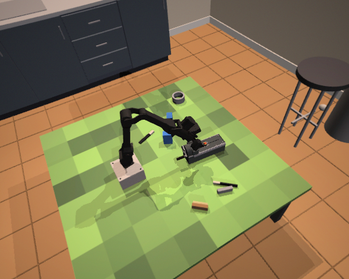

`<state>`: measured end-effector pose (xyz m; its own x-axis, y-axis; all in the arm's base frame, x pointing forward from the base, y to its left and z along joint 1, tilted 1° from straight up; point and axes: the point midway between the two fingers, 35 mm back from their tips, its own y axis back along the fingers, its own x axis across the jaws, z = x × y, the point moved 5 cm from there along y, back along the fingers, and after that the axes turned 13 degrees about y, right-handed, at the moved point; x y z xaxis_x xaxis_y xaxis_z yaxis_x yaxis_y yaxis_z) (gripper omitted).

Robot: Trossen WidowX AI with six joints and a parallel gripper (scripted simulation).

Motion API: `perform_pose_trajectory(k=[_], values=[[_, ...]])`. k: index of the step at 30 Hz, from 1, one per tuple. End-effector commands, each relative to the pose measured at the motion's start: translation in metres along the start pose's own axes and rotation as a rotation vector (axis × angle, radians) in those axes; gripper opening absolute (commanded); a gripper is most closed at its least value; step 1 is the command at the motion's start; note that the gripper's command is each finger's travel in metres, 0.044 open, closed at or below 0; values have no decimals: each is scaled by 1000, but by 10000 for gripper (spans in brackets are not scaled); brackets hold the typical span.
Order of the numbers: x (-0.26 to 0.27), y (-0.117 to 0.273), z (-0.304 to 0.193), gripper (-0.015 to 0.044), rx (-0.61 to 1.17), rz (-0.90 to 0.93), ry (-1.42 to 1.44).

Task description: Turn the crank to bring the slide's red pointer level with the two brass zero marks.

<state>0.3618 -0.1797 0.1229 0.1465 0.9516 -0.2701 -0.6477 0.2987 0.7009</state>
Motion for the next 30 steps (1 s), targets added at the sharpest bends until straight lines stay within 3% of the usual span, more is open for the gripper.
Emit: perform_pose_trajectory(k=[1,2,19,30], values=[[0,0,0,440,1,-3,-5],[0,0,0,440,1,-3,-5],[0,0,0,0,1,-3,-5],[0,0,0,0,0,0,0]])
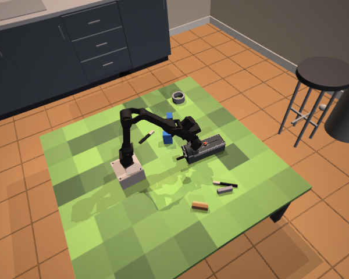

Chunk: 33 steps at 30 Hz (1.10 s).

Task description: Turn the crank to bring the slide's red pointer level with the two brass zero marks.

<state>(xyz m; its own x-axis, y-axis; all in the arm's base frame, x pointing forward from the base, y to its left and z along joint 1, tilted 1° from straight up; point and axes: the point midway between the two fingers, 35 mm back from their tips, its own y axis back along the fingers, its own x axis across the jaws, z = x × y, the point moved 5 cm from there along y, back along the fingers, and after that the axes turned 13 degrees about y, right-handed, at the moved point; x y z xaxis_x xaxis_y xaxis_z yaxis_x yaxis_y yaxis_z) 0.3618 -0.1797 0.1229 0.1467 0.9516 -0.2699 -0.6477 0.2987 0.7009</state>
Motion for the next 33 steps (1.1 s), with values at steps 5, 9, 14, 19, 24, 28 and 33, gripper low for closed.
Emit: perform_pose_trajectory(k=[5,9,14,19,24,28,33], values=[[0,0,0,0,0,0,0],[0,0,0,53,0,0,0],[0,0,0,184,0,0,0],[0,0,0,315,0,0,0],[0,0,0,440,0,0,0],[0,0,0,361,0,0,0],[0,0,0,230,0,0,0]])
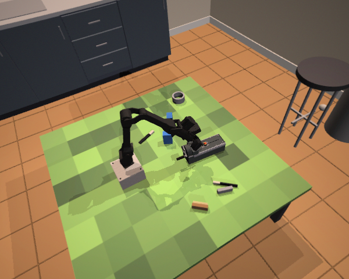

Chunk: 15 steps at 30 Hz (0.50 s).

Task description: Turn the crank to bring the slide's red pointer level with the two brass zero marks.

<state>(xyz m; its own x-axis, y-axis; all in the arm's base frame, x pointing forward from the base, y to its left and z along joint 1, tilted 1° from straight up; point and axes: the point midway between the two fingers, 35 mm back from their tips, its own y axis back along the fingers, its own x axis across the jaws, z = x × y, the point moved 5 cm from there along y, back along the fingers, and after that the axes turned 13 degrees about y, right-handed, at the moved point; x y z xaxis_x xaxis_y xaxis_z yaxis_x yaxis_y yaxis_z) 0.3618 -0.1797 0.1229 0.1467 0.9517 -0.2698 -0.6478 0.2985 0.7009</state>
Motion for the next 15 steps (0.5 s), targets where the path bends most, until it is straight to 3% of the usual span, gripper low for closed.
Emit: perform_pose_trajectory(k=[1,9,15], values=[[0,0,0,204,0,0,0],[0,0,0,0,0,0,0],[0,0,0,0,0,0,0]])
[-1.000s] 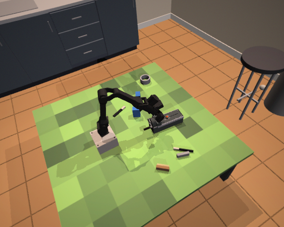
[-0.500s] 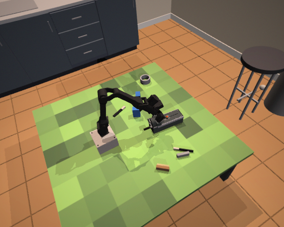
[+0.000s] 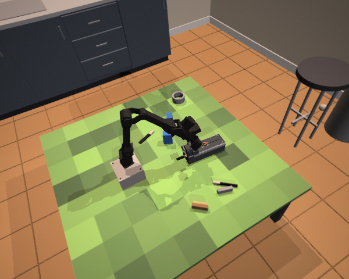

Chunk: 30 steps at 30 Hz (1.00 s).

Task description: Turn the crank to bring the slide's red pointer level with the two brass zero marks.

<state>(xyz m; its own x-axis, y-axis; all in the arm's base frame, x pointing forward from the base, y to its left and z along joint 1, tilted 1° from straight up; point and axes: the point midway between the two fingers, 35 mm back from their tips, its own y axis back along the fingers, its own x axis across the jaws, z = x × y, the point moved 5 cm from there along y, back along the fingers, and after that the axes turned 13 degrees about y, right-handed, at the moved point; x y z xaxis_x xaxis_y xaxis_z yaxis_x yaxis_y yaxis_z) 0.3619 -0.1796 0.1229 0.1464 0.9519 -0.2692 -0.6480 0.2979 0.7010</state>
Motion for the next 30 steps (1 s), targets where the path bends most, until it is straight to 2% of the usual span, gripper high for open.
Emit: perform_pose_trajectory(k=[1,12,28,30], values=[[0,0,0,0,0,-1,0],[0,0,0,0,0,0,0],[0,0,0,420,0,0,0],[0,0,0,440,0,0,0]])
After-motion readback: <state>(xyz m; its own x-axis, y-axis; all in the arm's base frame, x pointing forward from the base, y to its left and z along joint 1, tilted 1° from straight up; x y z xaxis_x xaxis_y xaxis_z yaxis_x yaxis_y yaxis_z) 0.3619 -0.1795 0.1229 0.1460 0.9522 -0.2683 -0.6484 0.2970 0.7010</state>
